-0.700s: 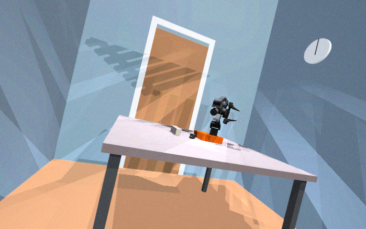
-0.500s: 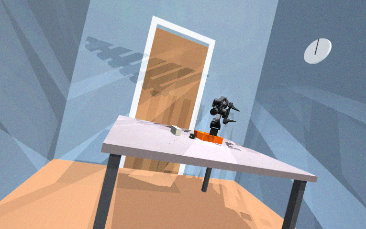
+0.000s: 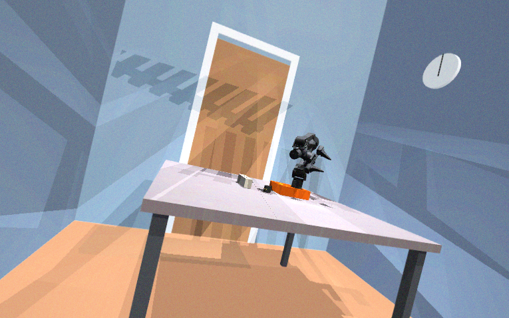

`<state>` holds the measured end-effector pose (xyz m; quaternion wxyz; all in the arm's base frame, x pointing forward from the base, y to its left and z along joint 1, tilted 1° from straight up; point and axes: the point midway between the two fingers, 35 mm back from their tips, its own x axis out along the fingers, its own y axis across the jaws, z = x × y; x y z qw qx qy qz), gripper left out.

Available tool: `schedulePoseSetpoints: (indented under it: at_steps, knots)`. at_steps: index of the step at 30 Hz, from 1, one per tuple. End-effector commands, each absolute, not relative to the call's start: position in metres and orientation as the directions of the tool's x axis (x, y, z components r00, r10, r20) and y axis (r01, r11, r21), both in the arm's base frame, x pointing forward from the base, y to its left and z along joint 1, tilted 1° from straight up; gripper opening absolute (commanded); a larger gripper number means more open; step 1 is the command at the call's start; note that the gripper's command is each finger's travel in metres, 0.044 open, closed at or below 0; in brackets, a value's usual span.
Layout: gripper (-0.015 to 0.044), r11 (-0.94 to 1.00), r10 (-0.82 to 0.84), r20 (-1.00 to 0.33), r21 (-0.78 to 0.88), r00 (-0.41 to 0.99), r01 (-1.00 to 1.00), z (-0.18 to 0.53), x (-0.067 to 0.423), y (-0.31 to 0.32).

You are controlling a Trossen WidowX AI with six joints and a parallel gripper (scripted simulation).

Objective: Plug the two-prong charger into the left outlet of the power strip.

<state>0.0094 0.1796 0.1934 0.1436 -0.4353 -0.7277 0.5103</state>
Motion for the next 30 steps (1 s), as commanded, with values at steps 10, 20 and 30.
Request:
schedulePoseSetpoints:
  at_steps: [10, 20, 30]
  knots:
    - [0.044, 0.175, 0.765, -0.394, -0.634, -0.51, 0.753, 0.167, 0.039, 0.177]
    - [0.044, 0.269, 0.731, -0.496, -0.422, -0.469, 0.866, 0.151, 0.057, 0.171]
    - [0.044, 0.38, 0.687, -0.591, -0.205, -0.423, 0.902, 0.135, 0.075, 0.163]
